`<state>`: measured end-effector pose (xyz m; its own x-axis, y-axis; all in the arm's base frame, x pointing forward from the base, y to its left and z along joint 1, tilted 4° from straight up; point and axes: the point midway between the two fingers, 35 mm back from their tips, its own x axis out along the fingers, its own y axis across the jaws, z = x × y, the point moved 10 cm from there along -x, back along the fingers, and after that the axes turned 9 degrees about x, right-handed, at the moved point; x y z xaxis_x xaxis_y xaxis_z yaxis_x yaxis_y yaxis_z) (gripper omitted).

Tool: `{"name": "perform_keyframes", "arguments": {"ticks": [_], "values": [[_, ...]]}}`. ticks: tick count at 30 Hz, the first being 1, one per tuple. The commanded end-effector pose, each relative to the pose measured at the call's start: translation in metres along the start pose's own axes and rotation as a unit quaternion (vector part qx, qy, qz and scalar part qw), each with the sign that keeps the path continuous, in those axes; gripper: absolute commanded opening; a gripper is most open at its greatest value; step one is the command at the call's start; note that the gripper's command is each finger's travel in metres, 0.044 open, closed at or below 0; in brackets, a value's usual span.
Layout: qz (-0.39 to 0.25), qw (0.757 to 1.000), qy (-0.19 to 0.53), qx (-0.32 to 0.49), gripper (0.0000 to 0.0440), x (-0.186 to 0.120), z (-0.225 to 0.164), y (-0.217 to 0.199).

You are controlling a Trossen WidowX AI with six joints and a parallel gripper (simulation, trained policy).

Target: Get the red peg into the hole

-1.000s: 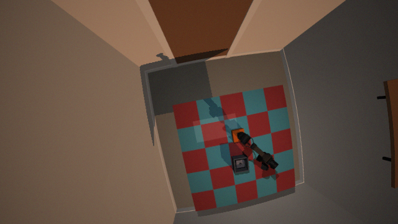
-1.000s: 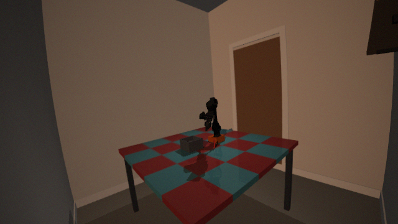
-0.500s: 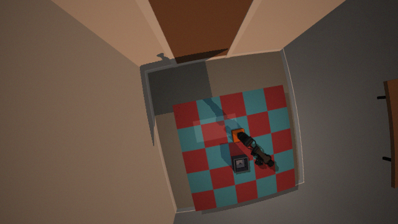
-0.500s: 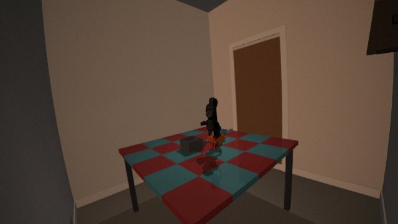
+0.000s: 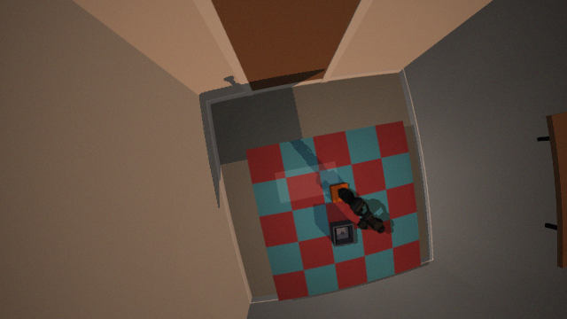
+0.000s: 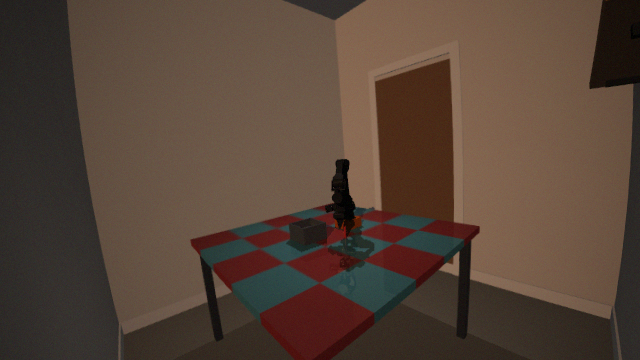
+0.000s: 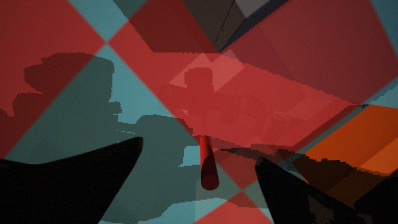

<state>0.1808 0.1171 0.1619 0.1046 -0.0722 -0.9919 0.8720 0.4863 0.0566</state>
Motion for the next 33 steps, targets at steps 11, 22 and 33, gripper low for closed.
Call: {"name": "perform_keyframes", "arguments": {"ticks": [11, 22, 33], "values": [[-0.014, 0.998, 0.019, 0.051, 0.0341, 0.047, -0.009, -0.011], [-0.04, 0.996, 0.053, 0.063, 0.0056, 0.053, -0.005, -0.013], [-0.017, 0.999, 0.022, 0.033, 0.0, 0.034, 0.006, -0.015]]}}
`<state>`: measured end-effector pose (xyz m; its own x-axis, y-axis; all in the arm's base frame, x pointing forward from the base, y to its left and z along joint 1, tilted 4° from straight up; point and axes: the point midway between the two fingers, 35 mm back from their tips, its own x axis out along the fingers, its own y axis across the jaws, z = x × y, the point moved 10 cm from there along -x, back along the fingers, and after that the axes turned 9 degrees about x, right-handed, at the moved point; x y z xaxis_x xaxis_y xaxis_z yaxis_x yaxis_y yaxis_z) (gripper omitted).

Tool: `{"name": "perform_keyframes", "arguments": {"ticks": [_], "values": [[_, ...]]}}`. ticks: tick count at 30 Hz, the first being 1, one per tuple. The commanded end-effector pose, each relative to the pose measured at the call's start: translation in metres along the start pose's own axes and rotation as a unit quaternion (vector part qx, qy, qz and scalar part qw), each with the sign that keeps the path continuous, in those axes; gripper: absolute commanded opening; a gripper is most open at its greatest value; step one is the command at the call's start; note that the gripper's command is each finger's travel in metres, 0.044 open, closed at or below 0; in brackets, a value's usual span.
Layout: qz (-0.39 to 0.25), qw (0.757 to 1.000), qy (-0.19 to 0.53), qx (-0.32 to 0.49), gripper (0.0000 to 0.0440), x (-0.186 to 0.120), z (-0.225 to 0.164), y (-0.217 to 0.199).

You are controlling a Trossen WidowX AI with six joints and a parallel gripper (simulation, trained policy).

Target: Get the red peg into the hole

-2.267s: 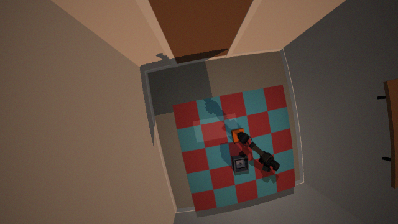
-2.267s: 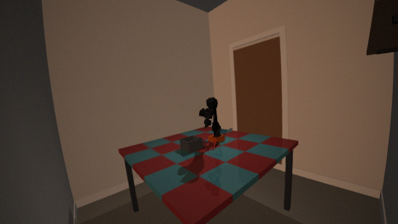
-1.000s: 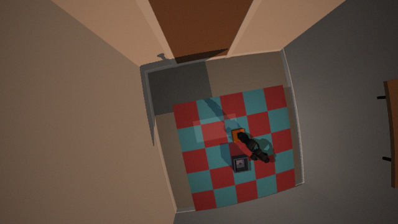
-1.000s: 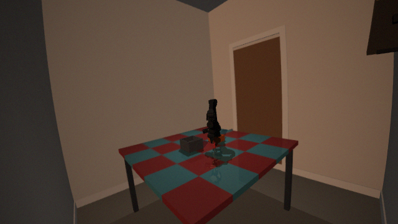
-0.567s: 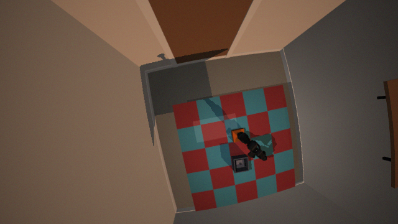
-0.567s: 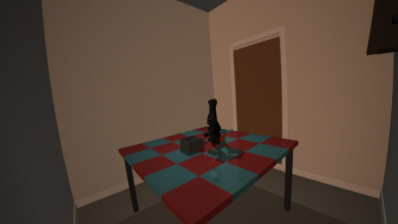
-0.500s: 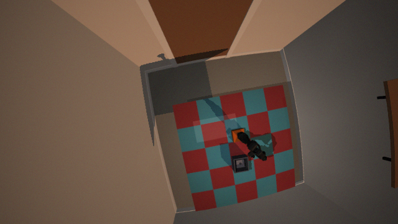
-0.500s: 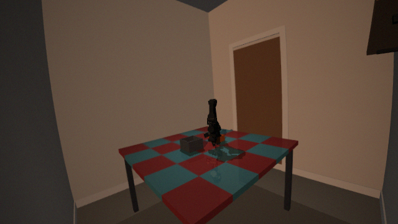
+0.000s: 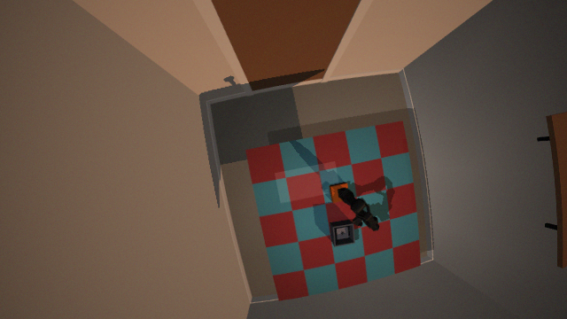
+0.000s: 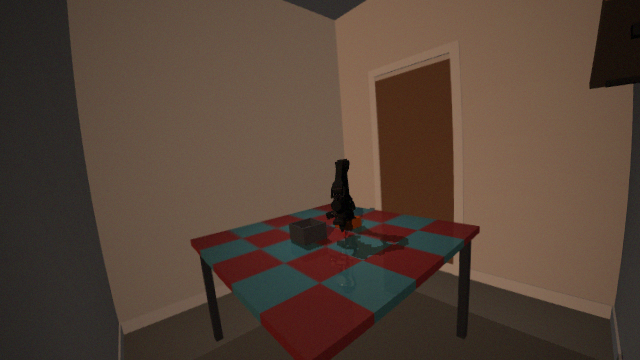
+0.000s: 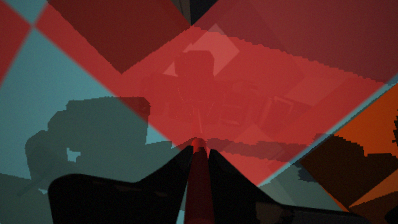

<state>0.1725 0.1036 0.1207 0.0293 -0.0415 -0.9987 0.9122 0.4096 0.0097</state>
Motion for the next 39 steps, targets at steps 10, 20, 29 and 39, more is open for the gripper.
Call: {"name": "perform_keyframes", "arguments": {"ticks": [10, 20, 29, 39], "values": [[0.036, 0.997, -0.045, -0.042, 0.0004, -0.035, 0.014, 0.0], [0.06, 0.993, -0.078, -0.064, 0.0, -0.067, 0.031, 0.007], [0.078, 0.99, -0.102, -0.061, 0.0, -0.093, 0.053, 0.019], [0.083, 0.99, -0.112, -0.034, 0.0, -0.106, 0.089, 0.029]]}}
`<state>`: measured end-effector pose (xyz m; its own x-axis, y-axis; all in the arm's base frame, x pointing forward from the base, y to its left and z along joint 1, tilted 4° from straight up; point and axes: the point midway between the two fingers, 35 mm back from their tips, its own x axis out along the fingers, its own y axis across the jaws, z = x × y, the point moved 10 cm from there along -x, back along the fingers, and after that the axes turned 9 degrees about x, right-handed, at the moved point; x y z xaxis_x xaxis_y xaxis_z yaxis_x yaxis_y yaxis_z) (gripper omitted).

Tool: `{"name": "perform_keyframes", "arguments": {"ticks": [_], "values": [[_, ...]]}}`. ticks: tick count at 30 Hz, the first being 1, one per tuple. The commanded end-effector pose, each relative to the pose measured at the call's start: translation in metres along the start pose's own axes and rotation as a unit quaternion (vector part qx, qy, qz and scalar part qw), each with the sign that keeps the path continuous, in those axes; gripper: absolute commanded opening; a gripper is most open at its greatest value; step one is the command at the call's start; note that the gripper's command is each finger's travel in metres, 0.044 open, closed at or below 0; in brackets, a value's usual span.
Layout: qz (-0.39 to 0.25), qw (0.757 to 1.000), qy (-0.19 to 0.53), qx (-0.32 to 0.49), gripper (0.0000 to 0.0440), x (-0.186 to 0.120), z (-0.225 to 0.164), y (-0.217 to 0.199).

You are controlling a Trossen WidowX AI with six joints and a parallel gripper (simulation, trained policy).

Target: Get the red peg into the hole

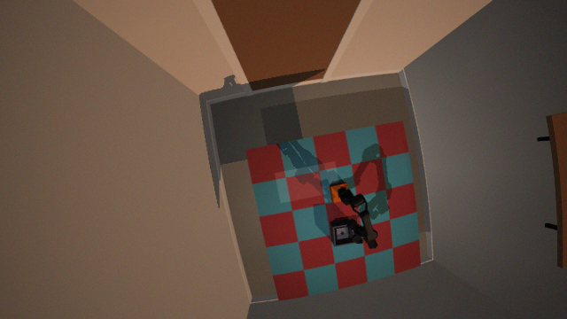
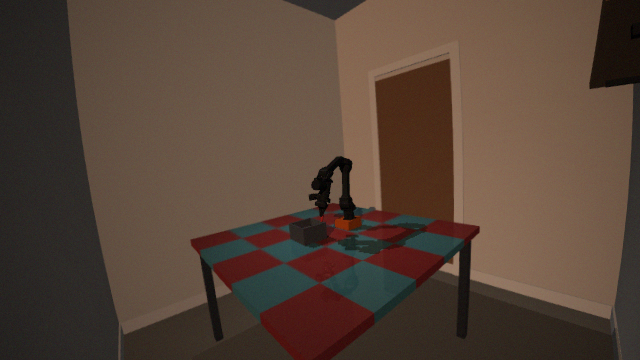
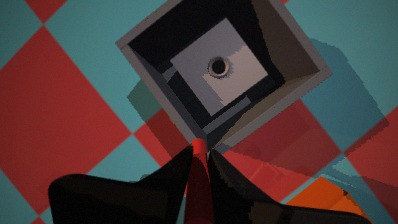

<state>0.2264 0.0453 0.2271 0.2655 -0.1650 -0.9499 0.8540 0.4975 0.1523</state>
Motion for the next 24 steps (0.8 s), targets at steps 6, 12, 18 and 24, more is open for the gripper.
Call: {"name": "perform_keyframes", "arguments": {"ticks": [6, 12, 18, 24], "values": [[0.002, 1.0, -0.006, 0.026, 0.0, 0.004, 0.031, 0.005], [0.001, 0.999, -0.008, 0.045, 0.0, 0.013, 0.051, 0.007], [-0.002, 0.998, -0.005, 0.062, 0.0004, 0.023, 0.068, 0.008], [-0.008, 0.997, 0.004, 0.073, 0.0009, 0.036, 0.08, 0.008]]}}
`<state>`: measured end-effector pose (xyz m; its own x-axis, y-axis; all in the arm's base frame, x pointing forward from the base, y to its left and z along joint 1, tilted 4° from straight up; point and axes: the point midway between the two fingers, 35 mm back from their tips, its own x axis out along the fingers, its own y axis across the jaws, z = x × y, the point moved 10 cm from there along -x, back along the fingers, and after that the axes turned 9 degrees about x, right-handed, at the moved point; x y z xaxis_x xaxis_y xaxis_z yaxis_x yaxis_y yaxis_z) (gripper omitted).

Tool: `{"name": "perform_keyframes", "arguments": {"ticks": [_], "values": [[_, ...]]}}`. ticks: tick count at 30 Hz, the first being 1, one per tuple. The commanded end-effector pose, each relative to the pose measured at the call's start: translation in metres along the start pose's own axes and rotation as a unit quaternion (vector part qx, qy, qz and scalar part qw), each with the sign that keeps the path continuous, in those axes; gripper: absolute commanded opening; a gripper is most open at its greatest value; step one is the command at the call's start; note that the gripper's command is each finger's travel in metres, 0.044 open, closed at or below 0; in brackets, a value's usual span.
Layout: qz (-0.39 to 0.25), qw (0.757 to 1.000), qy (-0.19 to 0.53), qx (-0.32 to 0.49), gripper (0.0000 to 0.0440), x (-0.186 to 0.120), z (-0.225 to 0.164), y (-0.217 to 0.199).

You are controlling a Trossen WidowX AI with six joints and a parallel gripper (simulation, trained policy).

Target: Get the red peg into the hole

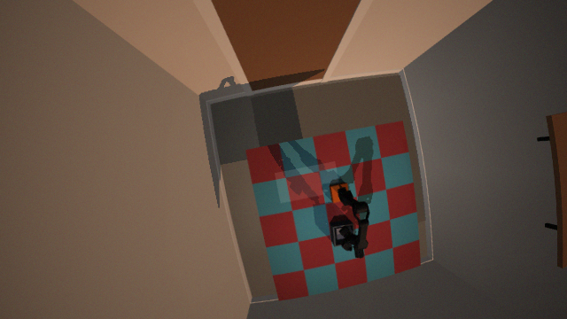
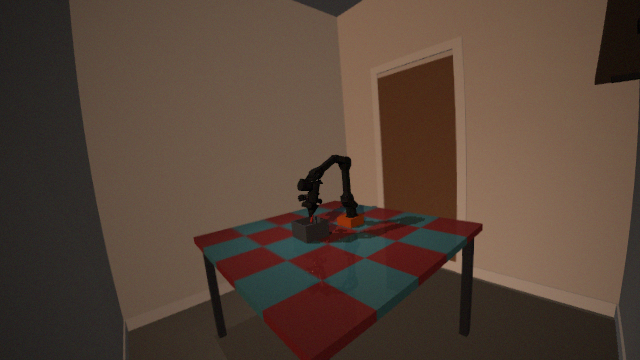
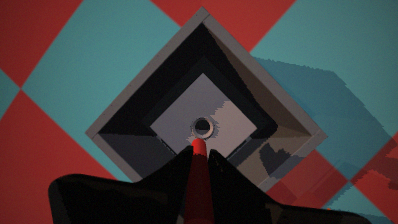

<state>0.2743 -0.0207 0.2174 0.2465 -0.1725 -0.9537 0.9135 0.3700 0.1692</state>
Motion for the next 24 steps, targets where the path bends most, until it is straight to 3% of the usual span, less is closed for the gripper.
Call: {"name": "perform_keyframes", "arguments": {"ticks": [1, 9, 11, 16, 24], "values": [[0.001, 1.0, 0.005, 0.004, 0.001, 0.005, 0.007, 0.003], [-0.017, 1.0, 0.021, 0.005, 0.0012, 0.03, 0.013, 0.006], [-0.023, 0.999, 0.024, 0.001, 0.0037, 0.037, 0.014, 0.006], [-0.04, 0.999, 0.032, -0.013, 0.0148, 0.049, 0.017, 0.007], [-0.041, 0.998, 0.033, -0.024, 0.0194, 0.054, 0.029, 0.02]]}}
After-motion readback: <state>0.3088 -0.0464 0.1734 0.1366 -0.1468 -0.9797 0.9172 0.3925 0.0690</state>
